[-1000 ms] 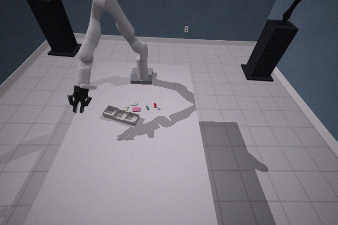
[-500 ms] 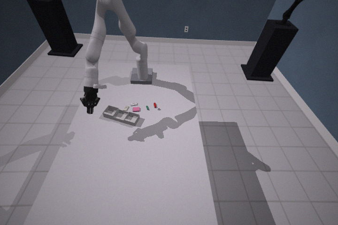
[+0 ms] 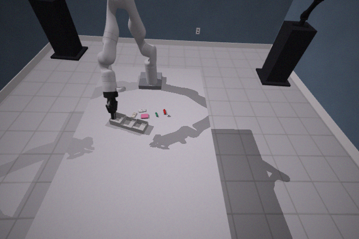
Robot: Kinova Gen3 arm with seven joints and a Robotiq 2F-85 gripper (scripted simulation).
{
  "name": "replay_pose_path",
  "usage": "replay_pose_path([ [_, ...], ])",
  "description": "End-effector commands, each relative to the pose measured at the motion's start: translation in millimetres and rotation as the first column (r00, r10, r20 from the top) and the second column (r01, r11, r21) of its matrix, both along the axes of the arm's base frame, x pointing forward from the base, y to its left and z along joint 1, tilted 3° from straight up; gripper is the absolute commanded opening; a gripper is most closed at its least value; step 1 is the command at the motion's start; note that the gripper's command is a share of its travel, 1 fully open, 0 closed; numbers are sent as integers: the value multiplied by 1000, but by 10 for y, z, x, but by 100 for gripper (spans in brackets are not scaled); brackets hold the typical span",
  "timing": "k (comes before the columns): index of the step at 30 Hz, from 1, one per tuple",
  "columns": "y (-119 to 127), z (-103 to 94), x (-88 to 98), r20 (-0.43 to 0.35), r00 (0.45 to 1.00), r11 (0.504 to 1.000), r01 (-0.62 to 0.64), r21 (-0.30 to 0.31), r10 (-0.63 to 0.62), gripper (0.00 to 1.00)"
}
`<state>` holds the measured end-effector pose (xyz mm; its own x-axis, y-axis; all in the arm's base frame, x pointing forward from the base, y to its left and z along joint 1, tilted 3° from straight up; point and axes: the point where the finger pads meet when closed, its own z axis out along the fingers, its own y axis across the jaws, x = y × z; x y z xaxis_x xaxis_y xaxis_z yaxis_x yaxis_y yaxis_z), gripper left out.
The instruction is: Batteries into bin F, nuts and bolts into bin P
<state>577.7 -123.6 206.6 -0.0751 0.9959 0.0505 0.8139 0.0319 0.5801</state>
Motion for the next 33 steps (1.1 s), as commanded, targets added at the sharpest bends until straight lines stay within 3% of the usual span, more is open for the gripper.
replay_pose_path([
  [1, 161, 42, -21, 2, 1000, 1000, -20, -6, 20, 9],
  [5, 452, 15, -182, -48, 979, 977, -203, -68, 200, 9],
  [8, 546, 6, -235, -51, 976, 974, -214, -71, 211, 9],
  [12, 808, -25, -440, -112, 918, 912, -392, -122, 379, 9],
  [16, 872, -32, -491, -115, 914, 908, -401, -125, 388, 9],
  [20, 1097, -64, -736, -185, 823, 809, -564, -164, 537, 9],
  [22, 1134, -69, -776, -188, 819, 804, -571, -165, 543, 9],
  [26, 1315, -97, -1056, -264, 699, 674, -714, -191, 665, 9],
  [27, 1331, -100, -1081, -267, 694, 669, -718, -191, 669, 9],
  [31, 1459, -121, -1388, -347, 551, 514, -834, -201, 759, 9],
  [33, 1459, -121, -1388, -347, 551, 514, -834, -201, 759, 9],
])
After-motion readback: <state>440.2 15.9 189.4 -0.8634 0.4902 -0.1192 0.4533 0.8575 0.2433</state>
